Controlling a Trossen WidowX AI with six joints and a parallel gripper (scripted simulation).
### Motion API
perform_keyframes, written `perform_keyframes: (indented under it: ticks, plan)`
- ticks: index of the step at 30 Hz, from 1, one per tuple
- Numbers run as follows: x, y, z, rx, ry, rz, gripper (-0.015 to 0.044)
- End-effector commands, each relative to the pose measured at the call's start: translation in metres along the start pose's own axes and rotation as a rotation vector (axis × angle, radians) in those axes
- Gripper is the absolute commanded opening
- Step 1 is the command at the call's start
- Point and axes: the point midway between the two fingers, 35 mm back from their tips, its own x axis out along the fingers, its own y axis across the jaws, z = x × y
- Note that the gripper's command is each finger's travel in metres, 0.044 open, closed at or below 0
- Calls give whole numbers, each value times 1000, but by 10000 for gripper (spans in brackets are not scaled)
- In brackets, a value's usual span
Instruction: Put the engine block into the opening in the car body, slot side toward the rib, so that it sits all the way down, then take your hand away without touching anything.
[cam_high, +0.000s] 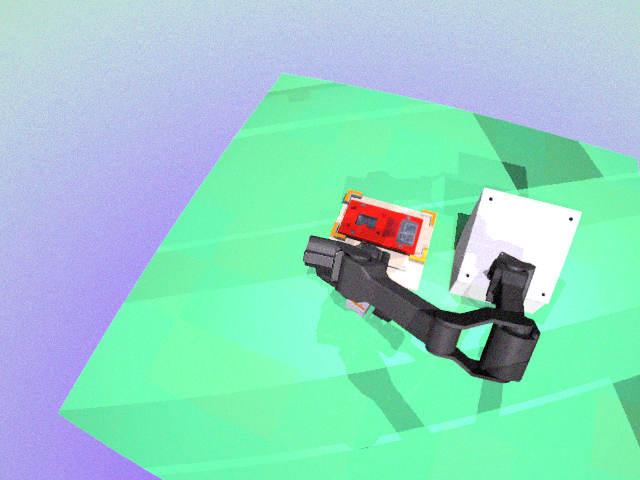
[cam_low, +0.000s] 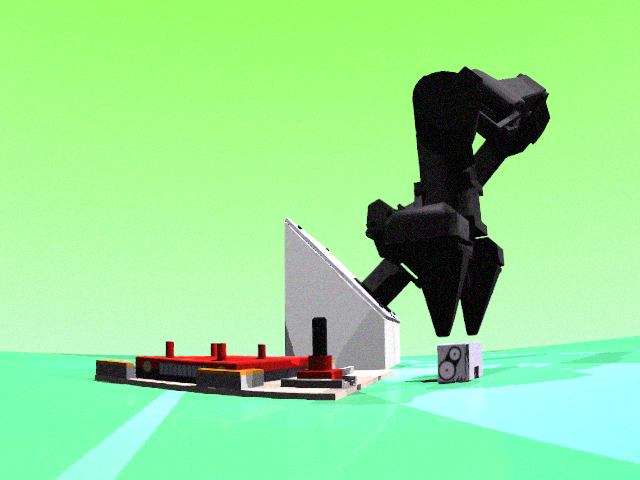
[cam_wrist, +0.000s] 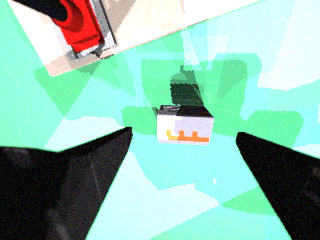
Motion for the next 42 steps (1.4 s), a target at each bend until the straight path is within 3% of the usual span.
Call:
perform_keyframes:
  ticks: [1,17,25,32,39,42]
  plan:
    - [6,0,0,5,2,-2,440]
    - [30,-2,0,5,4,-2,440]
    - [30,-2,0,5,4,-2,230]
    - [30,-2,0,5,4,-2,183]
    - [16,1,-1,5,-1,0,0]
    - [7,2,-1,5,-3,1,0]
